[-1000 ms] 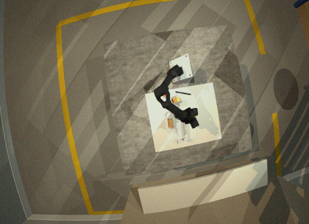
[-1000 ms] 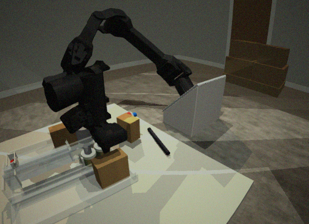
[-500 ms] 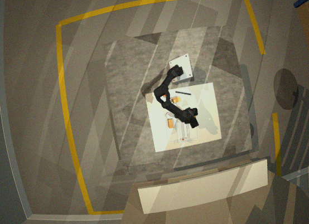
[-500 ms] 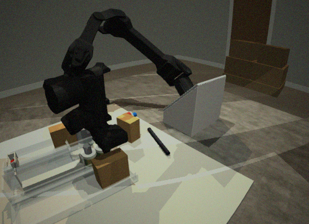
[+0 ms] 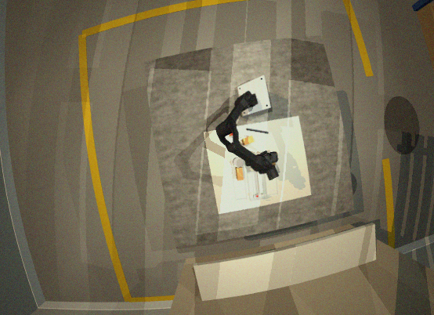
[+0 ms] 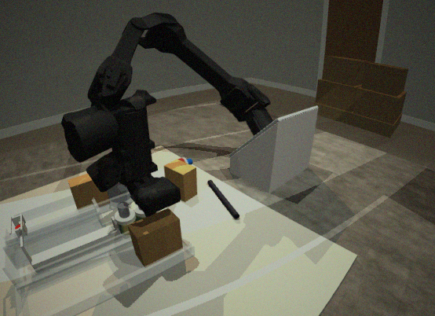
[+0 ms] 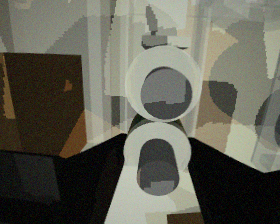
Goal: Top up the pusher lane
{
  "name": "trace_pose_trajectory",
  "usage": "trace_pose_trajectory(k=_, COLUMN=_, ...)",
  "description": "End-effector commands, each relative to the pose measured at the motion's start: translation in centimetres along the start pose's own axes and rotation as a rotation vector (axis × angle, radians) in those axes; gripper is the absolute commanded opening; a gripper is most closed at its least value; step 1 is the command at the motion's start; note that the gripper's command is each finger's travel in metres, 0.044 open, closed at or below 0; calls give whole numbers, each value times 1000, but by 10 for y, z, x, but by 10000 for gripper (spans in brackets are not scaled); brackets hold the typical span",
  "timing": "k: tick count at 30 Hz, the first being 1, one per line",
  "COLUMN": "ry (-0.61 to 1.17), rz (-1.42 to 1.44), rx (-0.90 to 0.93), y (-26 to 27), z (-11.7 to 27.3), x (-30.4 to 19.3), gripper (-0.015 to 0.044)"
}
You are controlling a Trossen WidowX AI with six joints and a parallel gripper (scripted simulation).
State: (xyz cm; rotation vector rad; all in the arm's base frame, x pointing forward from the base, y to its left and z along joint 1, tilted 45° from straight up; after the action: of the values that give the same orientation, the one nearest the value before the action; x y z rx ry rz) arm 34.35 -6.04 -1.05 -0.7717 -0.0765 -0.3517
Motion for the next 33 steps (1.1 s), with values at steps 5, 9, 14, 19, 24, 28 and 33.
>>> trace_pose_trajectory(k=5, ry=-11, rz=-6, rx=-3, y=-1, z=0, x=1, gripper=0)
trace_pose_trajectory(k=9, ry=-11, rz=-6, rx=-3, y=-1, z=0, x=1, gripper=0)
trace_pose_trajectory(k=14, ry=-10, rz=-6, rx=-3, y=-1, z=0, x=0, gripper=0)
trace_pose_trajectory(k=19, ry=-10, rz=-6, rx=-3, y=-1, z=0, x=-1, gripper=0)
trace_pose_trajectory(k=24, ry=-10, rz=-6, rx=-3, y=-2, z=0, x=-2, gripper=0)
trace_pose_trajectory(k=28, ry=-10, rz=-6, rx=-3, y=-2, z=0, x=-2, gripper=0)
trace_pose_trajectory(k=33, ry=-10, rz=-6, rx=-3, y=-2, z=0, x=-3, gripper=0)
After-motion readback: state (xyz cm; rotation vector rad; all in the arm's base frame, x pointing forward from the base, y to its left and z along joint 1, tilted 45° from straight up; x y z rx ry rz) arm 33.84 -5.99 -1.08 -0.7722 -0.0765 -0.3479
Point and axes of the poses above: the point midway between the two fingers, 35 mm back from their tips, its own z axis back along the fingers, its own y axis across the jaws, x = y × z, the point moved 1 cm from there along z, back along the fingers, and after that the axes turned 13 degrees about -z, right-handed, at the moved point
